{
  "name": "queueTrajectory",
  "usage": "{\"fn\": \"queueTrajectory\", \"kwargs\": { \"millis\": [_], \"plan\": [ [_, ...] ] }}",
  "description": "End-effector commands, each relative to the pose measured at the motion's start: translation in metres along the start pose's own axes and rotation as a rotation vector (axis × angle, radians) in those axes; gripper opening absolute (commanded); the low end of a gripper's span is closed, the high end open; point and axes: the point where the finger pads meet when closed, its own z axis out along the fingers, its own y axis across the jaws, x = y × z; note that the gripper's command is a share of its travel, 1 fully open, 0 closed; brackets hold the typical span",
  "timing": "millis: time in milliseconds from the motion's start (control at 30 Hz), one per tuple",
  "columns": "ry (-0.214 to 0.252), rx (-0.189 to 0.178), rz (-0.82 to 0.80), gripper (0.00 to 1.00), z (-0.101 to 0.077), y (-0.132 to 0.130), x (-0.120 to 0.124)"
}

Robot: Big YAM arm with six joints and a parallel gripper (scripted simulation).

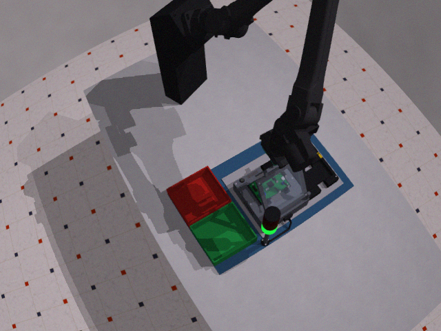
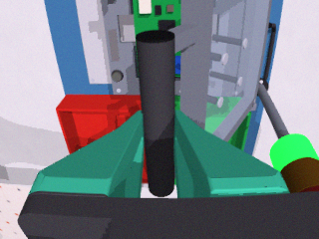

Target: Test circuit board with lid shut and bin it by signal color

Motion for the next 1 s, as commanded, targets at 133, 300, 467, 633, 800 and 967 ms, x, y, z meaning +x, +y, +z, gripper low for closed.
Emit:
{"fn": "queueTrajectory", "kwargs": {
  "millis": [133,300,467,633,800,967],
  "plan": [
    [0.023,0.13,-0.041,0.0,-0.0265,-0.0701,0.0],
    [0.023,0.13,-0.041,0.0,-0.0265,-0.0701,0.0],
    [0.023,0.13,-0.041,0.0,-0.0265,-0.0701,0.0],
    [0.023,0.13,-0.041,0.0,-0.0265,-0.0701,0.0],
    [0.023,0.13,-0.041,0.0,-0.0265,-0.0701,0.0],
    [0.022,0.13,-0.041,0.0,-0.0274,-0.073,-0.0002]
  ]
}}
